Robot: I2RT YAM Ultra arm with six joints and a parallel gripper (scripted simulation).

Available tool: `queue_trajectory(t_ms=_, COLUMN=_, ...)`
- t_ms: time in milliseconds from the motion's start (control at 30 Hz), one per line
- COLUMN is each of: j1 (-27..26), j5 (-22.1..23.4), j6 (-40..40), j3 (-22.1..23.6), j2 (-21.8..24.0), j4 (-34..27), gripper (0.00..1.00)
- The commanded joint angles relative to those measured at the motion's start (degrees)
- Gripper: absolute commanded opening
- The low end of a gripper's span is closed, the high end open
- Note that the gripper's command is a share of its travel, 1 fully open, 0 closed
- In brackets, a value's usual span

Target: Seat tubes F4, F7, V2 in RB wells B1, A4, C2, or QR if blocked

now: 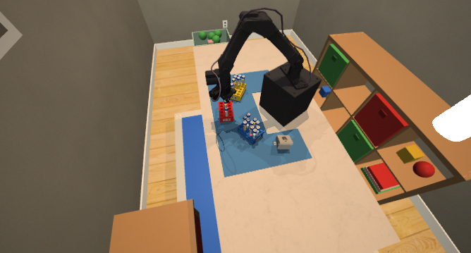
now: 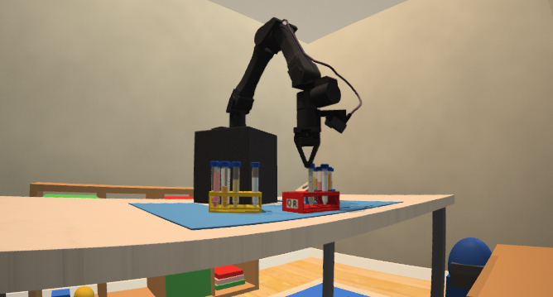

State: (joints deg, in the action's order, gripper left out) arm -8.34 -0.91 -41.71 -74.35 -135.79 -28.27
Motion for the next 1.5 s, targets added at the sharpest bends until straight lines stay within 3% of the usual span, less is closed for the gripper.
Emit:
queue_trajectory(t_ms=0, j1=-0.7, j5=-0.5, j6=-0.4, j3=0.1, j2=-1.1, j4=1.6, gripper=0.00)
queue_trajectory(t_ms=1467, j1=-0.8, j5=-0.5, j6=-0.4, j3=1.0, j2=-1.3, j4=2.0, gripper=0.00)
